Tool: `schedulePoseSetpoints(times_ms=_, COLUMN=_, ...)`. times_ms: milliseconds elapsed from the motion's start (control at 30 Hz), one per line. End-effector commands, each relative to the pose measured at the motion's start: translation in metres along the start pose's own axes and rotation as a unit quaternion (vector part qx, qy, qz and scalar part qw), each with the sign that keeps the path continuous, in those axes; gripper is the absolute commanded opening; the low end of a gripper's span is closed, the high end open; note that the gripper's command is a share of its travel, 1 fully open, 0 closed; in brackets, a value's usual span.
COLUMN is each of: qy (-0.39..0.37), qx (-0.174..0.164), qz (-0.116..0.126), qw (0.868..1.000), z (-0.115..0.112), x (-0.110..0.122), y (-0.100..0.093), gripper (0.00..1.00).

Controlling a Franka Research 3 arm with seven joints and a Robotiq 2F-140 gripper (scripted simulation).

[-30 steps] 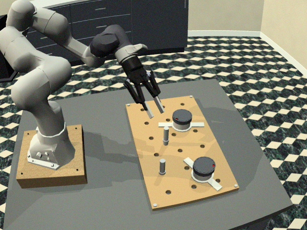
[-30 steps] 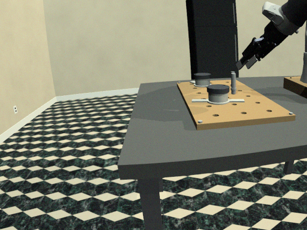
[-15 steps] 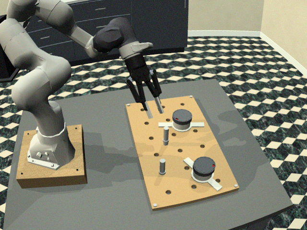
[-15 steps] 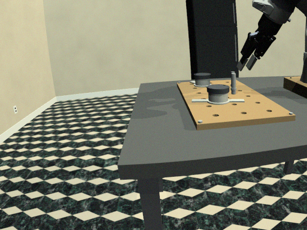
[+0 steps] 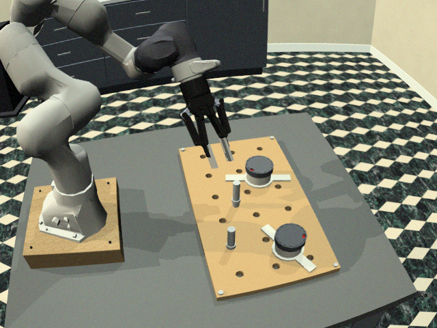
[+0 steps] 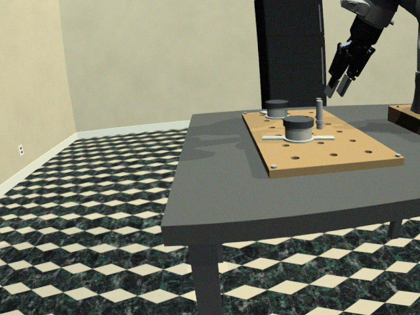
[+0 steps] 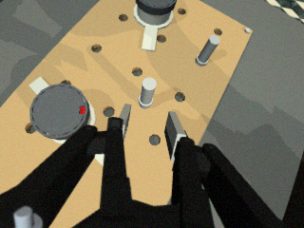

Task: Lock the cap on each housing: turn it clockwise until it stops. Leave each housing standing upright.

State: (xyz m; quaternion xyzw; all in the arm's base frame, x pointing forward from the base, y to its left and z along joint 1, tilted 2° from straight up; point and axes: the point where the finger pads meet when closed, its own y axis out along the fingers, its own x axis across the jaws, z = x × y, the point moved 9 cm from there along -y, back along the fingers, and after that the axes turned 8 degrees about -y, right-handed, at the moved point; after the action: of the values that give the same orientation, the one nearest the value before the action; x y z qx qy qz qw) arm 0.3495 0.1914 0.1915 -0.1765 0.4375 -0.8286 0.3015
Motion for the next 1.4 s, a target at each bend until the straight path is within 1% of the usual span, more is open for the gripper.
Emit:
schedulePoseSetpoints(times_ms=0, qy=-0.016, qx=-0.029, qz=0.000, qw=0.999, z=0.006, x=0.001, y=0.001, gripper=0.36)
schedulePoseSetpoints(times_ms=200, qy=-0.016, qx=-0.103, qz=0.011, qw=0.994, z=0.019, x=0.003, y=0.003, gripper=0.36)
schedulePoseSetpoints(times_ms=267, qy=-0.016, qx=-0.103, qz=0.011, qw=0.994, z=0.019, x=0.003, y=0.003, gripper=0.36)
schedulePoseSetpoints(times_ms=400, qy=-0.015, qx=-0.133, qz=0.020, qw=0.991, z=0.025, x=0.003, y=0.004, gripper=0.36)
schedulePoseSetpoints(times_ms=633, qy=-0.015, qx=-0.141, qz=0.022, qw=0.990, z=0.027, x=0.003, y=0.004, gripper=0.36)
schedulePoseSetpoints(times_ms=700, qy=-0.015, qx=-0.150, qz=0.021, qw=0.988, z=0.028, x=0.003, y=0.005, gripper=0.36)
schedulePoseSetpoints(times_ms=767, qy=-0.015, qx=-0.165, qz=0.020, qw=0.986, z=0.031, x=0.004, y=0.006, gripper=0.36)
schedulePoseSetpoints(times_ms=833, qy=-0.015, qx=-0.165, qz=0.020, qw=0.986, z=0.031, x=0.004, y=0.006, gripper=0.36)
schedulePoseSetpoints(times_ms=967, qy=-0.016, qx=-0.211, qz=0.022, qw=0.977, z=0.039, x=0.005, y=0.009, gripper=0.36)
schedulePoseSetpoints(times_ms=1067, qy=-0.016, qx=-0.249, qz=0.028, qw=0.968, z=0.045, x=0.005, y=0.012, gripper=0.36)
schedulePoseSetpoints(times_ms=1167, qy=-0.016, qx=-0.277, qz=0.036, qw=0.960, z=0.049, x=0.006, y=0.015, gripper=0.36)
schedulePoseSetpoints(times_ms=1267, qy=-0.015, qx=-0.292, qz=0.040, qw=0.955, z=0.052, x=0.006, y=0.016, gripper=0.36)
schedulePoseSetpoints(times_ms=1367, qy=-0.015, qx=-0.294, qz=0.041, qw=0.955, z=0.052, x=0.006, y=0.016, gripper=0.36)
